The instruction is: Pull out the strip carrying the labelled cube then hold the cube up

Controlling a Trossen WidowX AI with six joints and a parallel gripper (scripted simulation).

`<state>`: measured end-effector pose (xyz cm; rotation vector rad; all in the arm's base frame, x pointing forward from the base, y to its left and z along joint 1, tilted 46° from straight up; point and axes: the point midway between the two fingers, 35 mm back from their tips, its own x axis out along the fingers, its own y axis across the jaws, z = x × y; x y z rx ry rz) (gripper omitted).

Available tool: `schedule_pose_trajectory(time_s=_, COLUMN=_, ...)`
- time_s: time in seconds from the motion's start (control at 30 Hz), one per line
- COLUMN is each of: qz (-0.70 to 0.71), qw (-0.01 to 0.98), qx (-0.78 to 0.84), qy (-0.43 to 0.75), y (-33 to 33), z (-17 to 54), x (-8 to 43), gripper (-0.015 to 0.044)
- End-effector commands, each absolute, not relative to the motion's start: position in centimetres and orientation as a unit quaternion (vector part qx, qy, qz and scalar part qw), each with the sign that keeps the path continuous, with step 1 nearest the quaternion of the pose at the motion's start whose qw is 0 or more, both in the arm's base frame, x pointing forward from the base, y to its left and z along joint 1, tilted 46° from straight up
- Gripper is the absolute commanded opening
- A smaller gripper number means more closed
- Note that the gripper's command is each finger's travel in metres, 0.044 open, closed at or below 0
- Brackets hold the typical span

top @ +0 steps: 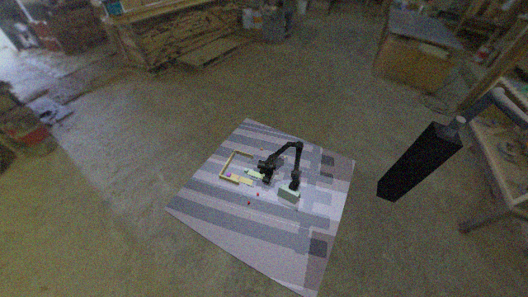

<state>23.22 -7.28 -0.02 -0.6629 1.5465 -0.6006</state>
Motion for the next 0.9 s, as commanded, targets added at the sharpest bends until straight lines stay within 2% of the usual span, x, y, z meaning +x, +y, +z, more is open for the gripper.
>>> schedule_pose_trajectory(time_s=0.0, qz=-0.262, qw=0.619, qx=-0.287, qy=0.683, y=-7.5, z=-0.3, x=21.9, gripper=0.0000)
schedule_pose_trajectory(time_s=0.87, qz=-0.262, qw=0.618, qx=-0.287, qy=0.683, y=-7.5, z=0.1, x=18.0, gripper=0.0000)
